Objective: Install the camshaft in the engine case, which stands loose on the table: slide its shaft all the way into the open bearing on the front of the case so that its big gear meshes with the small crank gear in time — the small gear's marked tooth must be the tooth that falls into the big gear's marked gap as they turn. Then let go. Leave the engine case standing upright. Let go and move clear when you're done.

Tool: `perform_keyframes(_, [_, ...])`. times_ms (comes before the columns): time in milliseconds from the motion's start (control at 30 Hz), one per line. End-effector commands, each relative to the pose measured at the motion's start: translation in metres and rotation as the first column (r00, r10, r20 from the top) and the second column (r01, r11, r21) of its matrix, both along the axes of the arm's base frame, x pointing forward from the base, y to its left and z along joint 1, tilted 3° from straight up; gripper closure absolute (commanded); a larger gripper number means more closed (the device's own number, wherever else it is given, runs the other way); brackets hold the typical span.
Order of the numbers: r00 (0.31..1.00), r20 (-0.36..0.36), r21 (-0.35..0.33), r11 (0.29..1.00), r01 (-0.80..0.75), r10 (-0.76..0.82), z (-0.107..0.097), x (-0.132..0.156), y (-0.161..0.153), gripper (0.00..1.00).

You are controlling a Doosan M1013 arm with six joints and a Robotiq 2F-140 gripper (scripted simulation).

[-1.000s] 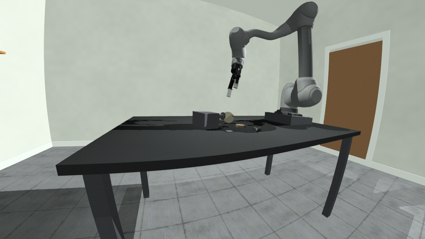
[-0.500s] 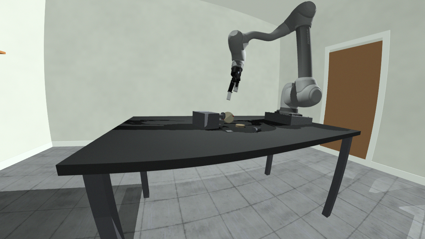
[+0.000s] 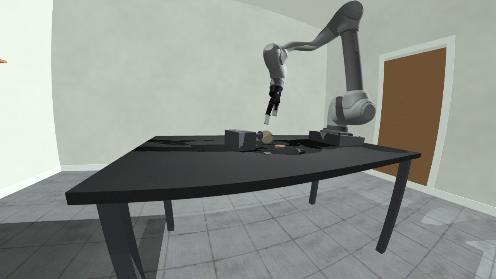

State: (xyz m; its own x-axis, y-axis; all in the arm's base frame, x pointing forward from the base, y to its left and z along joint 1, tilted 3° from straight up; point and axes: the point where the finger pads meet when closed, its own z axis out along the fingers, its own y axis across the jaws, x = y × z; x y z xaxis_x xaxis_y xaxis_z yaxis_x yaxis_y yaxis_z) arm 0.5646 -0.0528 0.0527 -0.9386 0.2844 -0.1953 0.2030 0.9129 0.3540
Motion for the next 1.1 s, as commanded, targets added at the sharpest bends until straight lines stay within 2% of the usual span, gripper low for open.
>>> perform_keyframes(0, [1.0, 0.001, 0.001, 1.0, 0.0, 0.0, -0.0055, 0.0, 0.0001, 0.0])
perform_keyframes(233, [1.0, 0.001, 0.001, 1.0, 0.0, 0.0, -0.0093, -0.0002, 0.0001, 0.0])
perform_keyframes(267, [1.0, 0.001, 0.001, 1.0, 0.0, 0.0, -0.0093, -0.0002, 0.0001, 0.79])
perform_keyframes(1067, [1.0, 0.001, 0.001, 1.0, 0.0, 0.0, -0.0093, -0.0002, 0.0001, 0.79])
